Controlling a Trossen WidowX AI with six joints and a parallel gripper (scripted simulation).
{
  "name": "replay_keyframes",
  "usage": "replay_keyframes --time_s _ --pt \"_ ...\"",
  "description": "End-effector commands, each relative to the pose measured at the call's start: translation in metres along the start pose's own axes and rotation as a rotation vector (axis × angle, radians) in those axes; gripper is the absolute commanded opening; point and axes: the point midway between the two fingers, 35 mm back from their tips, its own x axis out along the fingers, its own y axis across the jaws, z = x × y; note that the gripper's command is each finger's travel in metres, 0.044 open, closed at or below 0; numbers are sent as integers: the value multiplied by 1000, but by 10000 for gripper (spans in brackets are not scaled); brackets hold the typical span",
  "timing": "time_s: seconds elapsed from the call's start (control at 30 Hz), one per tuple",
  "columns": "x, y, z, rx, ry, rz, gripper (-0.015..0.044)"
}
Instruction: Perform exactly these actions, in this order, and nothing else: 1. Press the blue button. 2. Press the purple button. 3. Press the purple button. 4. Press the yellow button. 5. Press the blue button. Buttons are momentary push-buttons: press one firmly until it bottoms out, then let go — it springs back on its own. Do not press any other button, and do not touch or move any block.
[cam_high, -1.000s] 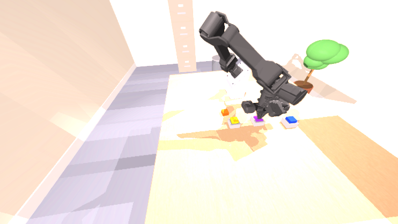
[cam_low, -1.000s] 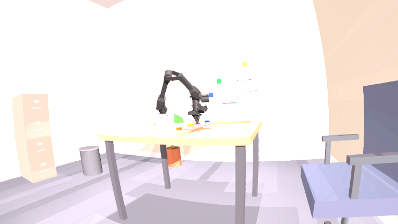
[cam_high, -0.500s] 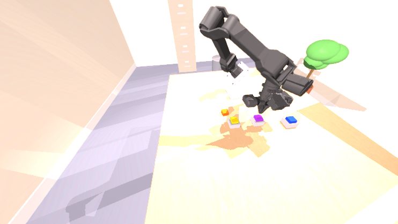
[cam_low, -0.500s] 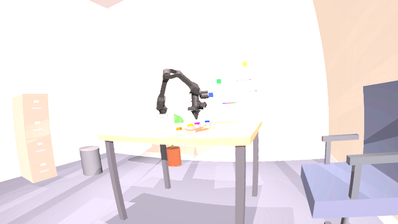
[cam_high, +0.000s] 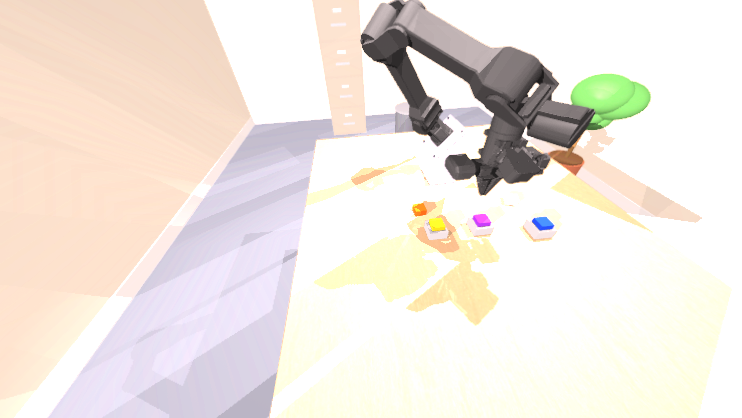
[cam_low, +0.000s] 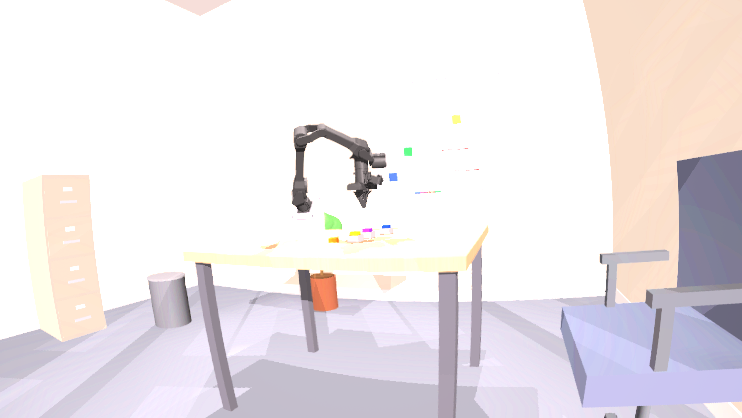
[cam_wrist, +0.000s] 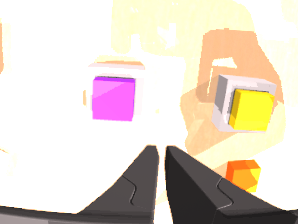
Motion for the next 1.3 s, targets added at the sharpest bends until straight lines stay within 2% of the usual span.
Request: replay_keyframes --time_s 0.0,0.1,0.33,0.47,0.53,1.27 --pt "-1 -63 -3 13 2 -8 20" --pt "0 -89 -8 14 4 -15 20" --pt "2 -89 -7 14 4 -14 20" --pt "51 -89 -7 14 3 -15 20" --pt "61 -90 -8 14 3 -17 20" --pt "88 -91 -8 14 3 -18 20"
